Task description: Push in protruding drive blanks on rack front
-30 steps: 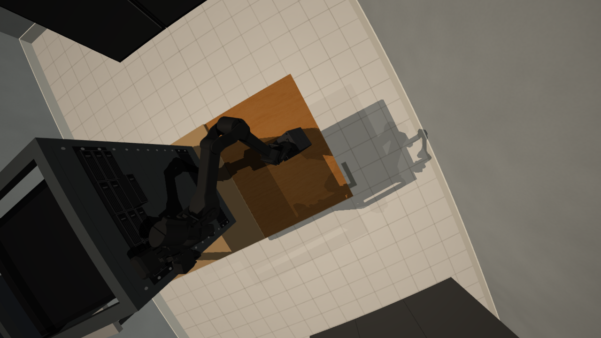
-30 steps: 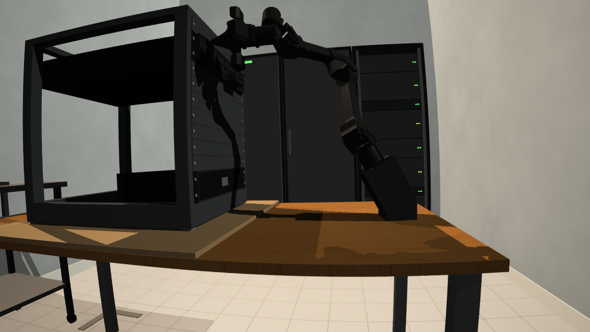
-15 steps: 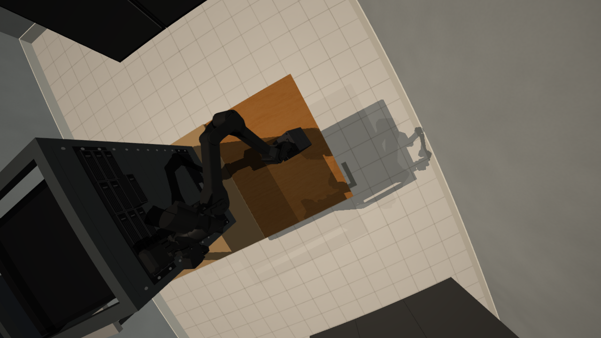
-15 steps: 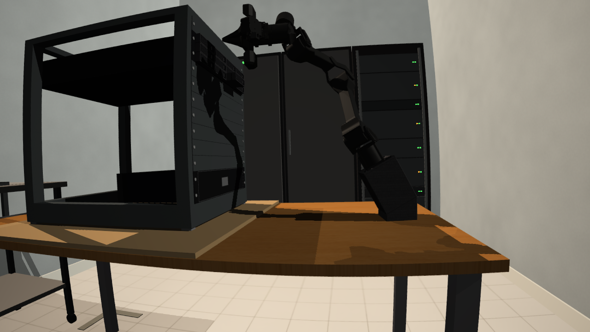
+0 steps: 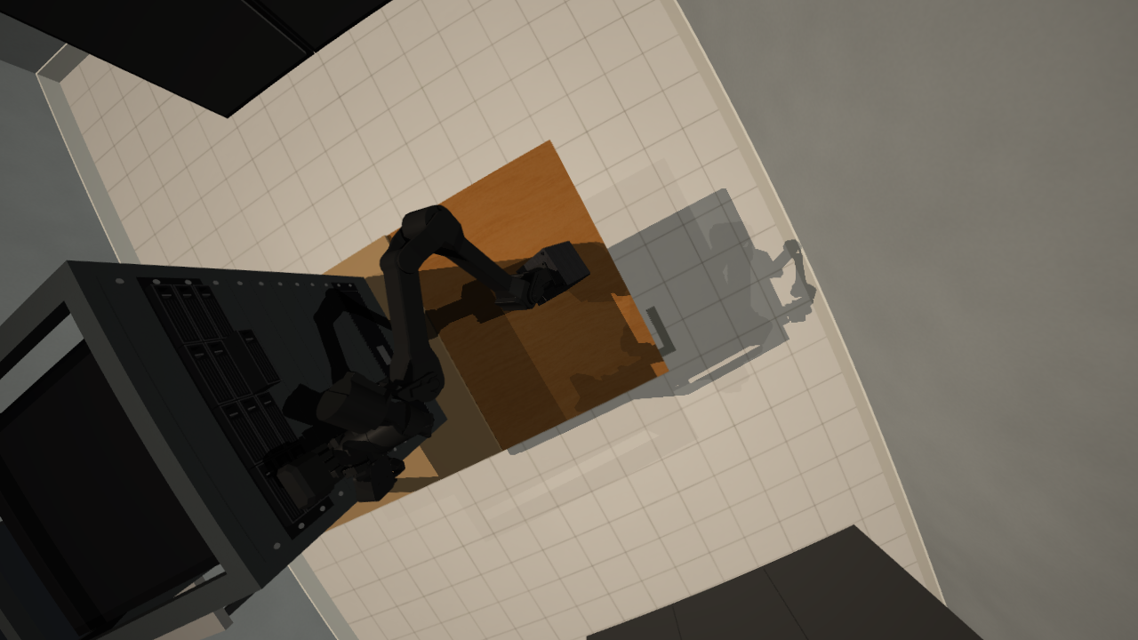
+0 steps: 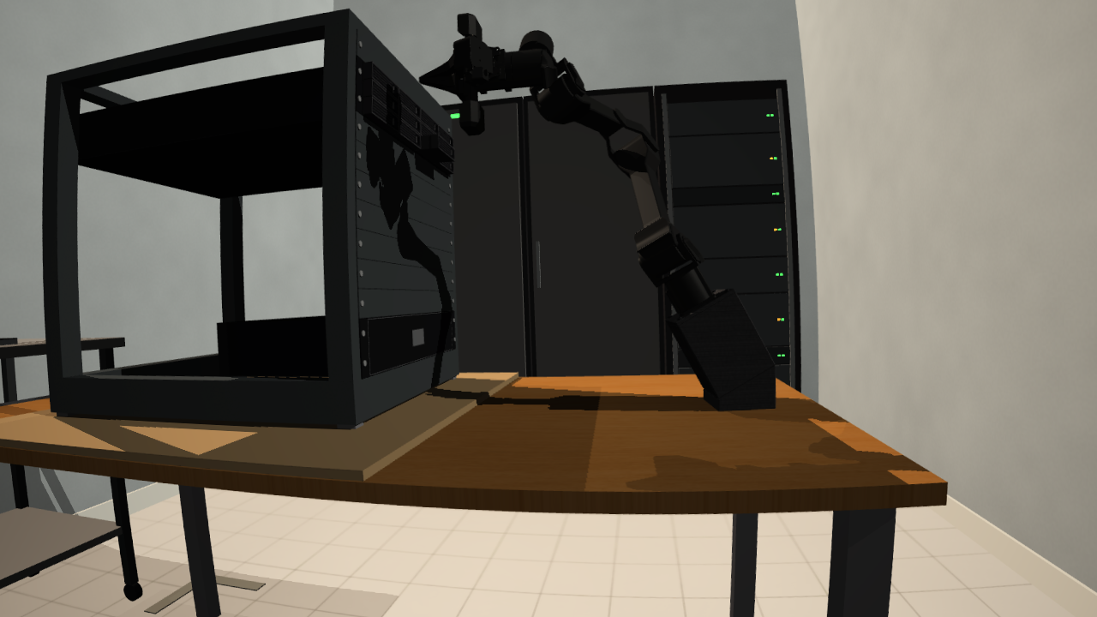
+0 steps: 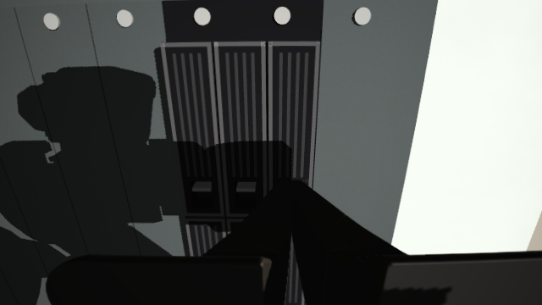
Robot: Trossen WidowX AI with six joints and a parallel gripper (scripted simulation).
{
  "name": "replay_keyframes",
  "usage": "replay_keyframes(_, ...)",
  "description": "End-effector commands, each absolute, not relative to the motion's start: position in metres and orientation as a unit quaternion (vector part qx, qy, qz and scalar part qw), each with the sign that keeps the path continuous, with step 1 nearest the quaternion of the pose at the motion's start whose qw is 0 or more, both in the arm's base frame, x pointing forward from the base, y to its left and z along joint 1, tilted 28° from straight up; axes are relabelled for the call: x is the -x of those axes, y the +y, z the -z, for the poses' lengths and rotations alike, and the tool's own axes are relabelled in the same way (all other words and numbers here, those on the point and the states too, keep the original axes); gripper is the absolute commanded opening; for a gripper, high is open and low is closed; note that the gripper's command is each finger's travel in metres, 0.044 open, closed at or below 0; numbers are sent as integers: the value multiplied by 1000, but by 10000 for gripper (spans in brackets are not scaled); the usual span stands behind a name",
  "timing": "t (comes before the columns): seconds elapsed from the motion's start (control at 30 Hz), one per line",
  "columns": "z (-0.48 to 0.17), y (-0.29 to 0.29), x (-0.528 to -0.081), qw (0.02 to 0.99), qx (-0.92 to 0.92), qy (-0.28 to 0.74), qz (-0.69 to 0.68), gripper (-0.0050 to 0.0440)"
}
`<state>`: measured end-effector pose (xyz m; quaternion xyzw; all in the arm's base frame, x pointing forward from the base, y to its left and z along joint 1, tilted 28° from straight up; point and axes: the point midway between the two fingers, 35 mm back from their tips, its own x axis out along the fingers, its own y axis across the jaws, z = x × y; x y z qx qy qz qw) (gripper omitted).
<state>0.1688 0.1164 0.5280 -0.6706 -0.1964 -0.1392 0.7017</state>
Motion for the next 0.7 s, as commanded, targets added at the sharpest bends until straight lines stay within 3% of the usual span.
replay_keyframes(0.0,-513,114,-172,704,667,-198,142,-50)
replay_keyframes(0.67,-514,115,-189,704,667,-198,142,-50)
